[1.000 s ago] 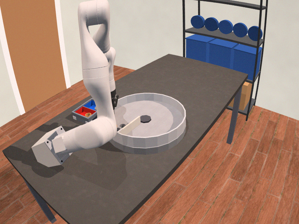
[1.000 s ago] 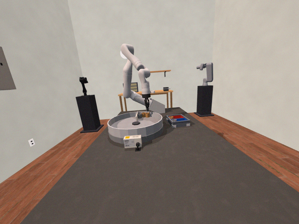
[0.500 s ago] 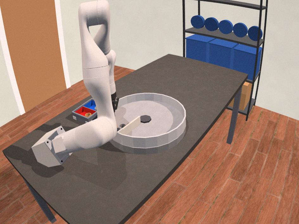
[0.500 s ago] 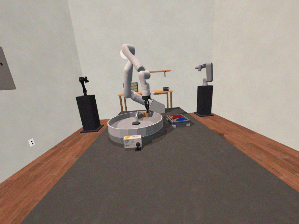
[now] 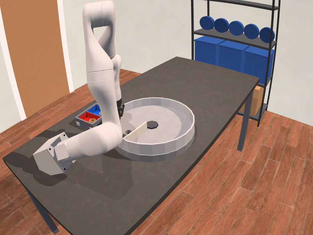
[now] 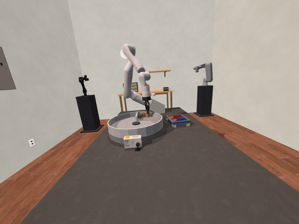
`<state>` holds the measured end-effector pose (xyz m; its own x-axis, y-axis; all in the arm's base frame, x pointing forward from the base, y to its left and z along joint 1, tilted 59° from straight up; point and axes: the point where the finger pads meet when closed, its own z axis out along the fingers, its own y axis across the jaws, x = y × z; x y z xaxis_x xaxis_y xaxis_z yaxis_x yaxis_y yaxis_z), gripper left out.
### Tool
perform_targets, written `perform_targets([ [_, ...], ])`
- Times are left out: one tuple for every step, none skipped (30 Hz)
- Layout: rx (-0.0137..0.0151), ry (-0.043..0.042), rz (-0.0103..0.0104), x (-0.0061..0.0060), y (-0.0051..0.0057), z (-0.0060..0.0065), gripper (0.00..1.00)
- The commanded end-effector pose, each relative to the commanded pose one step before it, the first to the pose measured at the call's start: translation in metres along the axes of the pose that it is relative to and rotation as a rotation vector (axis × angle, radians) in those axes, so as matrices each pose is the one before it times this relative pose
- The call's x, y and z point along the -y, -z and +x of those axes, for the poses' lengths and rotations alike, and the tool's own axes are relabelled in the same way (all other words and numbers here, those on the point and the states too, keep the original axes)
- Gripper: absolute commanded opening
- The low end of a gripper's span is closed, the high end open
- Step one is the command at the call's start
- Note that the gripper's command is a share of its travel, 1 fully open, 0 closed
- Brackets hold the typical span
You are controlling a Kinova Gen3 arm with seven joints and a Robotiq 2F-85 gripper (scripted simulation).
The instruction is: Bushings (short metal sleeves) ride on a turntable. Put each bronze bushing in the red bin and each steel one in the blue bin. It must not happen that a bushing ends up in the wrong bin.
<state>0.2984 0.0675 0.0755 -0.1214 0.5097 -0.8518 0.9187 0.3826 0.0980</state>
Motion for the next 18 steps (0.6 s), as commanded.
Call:
perform_targets([
  [0.00377, -0.00113, 0.00426, 0.00084, -0.00328, -0.00118, 0.18],
  [0.00000, 0.00000, 0.00000, 0.00000, 0.00000, 0.00000, 0.18],
  [0.00000, 0.00000, 0.00000, 0.00000, 0.00000, 0.00000, 0.18],
  [0.00003, -0.00001, 0.00003, 0.00000, -0.00136, -0.00001, 0.18],
  [0.00000, 0.00000, 0.00000, 0.00000, 0.00000, 0.00000, 0.18],
  [0.00000, 0.00000, 0.00000, 0.00000, 0.00000, 0.00000, 0.18],
  [0.00003, -0.00001, 0.00003, 0.00000, -0.00136, -0.00001, 0.18],
  [0.00003, -0.00001, 0.00003, 0.00000, -0.00136, -0.00001, 0.18],
  [0.00003, -0.00001, 0.00003, 0.00000, -0.00136, -0.00001, 0.18],
  [0.00003, -0.00001, 0.00003, 0.00000, -0.00136, -0.00001, 0.18],
  [0.00000, 0.00000, 0.00000, 0.00000, 0.00000, 0.00000, 0.18],
  [0.00000, 0.00000, 0.00000, 0.00000, 0.00000, 0.00000, 0.18],
  [0.00000, 0.00000, 0.00000, 0.00000, 0.00000, 0.00000, 0.18],
  [0.00003, -0.00001, 0.00003, 0.00000, -0.00136, -0.00001, 0.18],
  [0.00003, -0.00001, 0.00003, 0.00000, -0.00136, -0.00001, 0.18],
  [0.00003, -0.00001, 0.00003, 0.00000, -0.00136, -0.00001, 0.18],
  [0.00003, -0.00001, 0.00003, 0.00000, -0.00136, -0.00001, 0.18],
  [0.00003, -0.00001, 0.00003, 0.00000, -0.00136, -0.00001, 0.18],
])
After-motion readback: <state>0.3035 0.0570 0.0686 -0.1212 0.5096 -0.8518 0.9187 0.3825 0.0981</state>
